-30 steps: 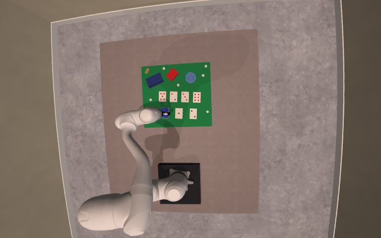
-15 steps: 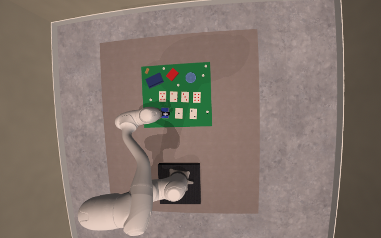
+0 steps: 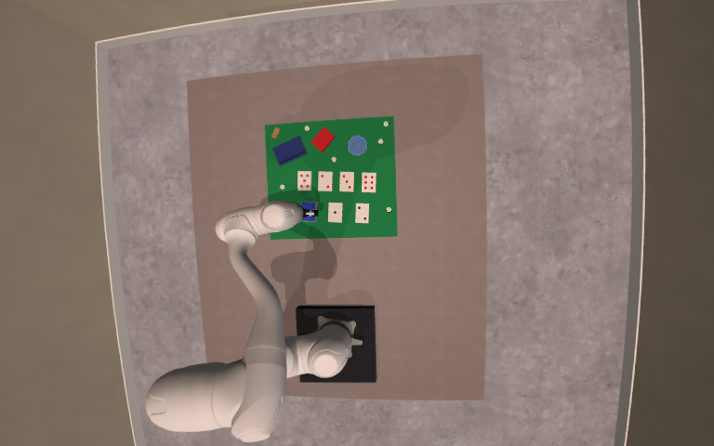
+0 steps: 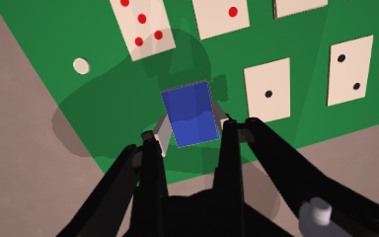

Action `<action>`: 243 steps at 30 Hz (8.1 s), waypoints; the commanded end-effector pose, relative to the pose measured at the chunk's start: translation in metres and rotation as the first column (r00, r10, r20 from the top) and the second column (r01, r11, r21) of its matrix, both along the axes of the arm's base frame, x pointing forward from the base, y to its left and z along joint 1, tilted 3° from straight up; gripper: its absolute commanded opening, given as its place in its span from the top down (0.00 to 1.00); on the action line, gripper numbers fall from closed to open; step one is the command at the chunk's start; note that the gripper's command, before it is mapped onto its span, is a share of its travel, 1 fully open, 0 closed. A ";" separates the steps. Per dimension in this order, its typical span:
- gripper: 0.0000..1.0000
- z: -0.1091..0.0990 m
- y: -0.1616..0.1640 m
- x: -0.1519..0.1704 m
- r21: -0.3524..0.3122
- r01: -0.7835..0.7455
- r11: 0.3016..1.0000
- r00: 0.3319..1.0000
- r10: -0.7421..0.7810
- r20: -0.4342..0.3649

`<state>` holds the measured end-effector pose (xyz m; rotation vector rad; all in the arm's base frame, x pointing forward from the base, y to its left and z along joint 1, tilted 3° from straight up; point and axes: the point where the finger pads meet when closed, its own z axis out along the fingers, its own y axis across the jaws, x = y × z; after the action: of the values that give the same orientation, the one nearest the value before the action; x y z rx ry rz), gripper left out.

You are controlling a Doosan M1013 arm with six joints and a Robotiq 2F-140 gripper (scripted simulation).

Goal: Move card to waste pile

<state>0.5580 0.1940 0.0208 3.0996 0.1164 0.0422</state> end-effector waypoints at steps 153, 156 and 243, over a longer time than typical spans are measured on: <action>0.57 -0.004 -0.120 0.011 0.000 -0.007 1.000 1.000 0.007 0.000; 0.57 -0.004 -0.120 0.011 0.000 -0.007 1.000 1.000 0.007 0.000; 0.50 0.053 -0.118 0.009 0.000 -0.007 1.000 1.000 0.007 0.000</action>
<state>0.5678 0.0758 0.0641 3.0991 0.1274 0.0424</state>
